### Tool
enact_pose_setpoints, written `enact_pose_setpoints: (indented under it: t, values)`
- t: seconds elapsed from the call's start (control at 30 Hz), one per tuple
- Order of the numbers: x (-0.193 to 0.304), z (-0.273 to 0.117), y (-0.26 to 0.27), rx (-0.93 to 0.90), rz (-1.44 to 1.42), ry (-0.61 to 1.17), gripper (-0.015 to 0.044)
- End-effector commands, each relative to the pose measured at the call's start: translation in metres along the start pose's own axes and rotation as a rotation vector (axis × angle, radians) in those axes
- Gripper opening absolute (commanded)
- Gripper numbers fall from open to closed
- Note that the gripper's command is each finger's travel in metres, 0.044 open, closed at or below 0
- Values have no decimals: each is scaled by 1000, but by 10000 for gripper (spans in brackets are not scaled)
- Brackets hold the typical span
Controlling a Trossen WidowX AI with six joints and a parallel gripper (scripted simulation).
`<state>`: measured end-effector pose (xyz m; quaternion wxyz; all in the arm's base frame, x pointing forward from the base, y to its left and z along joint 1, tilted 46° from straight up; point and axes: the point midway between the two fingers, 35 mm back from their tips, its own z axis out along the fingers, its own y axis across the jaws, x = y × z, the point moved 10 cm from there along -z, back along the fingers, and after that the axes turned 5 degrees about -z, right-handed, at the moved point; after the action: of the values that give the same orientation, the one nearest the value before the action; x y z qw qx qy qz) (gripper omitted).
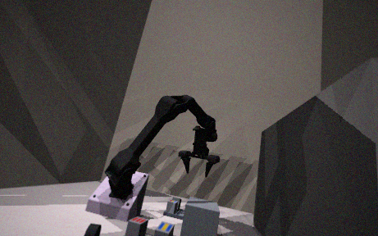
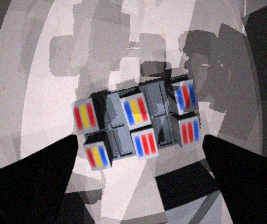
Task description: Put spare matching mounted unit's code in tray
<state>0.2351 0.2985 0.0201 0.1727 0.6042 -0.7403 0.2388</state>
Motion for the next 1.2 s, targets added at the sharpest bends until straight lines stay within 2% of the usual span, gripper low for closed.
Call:
enact_pose_setpoints:
  t: [0.0,0.2,0.37,0.4,1.17]
  values:
    - [-16,30,61,-31,-226,142,440]
    - [-18,36,75,-36,-277,176,440]
    - [-10,63,71,-35,-277,177,309]
    - [-8,69,70,-35,-277,177,300]
    - [-3,96,68,-34,-276,177,300]
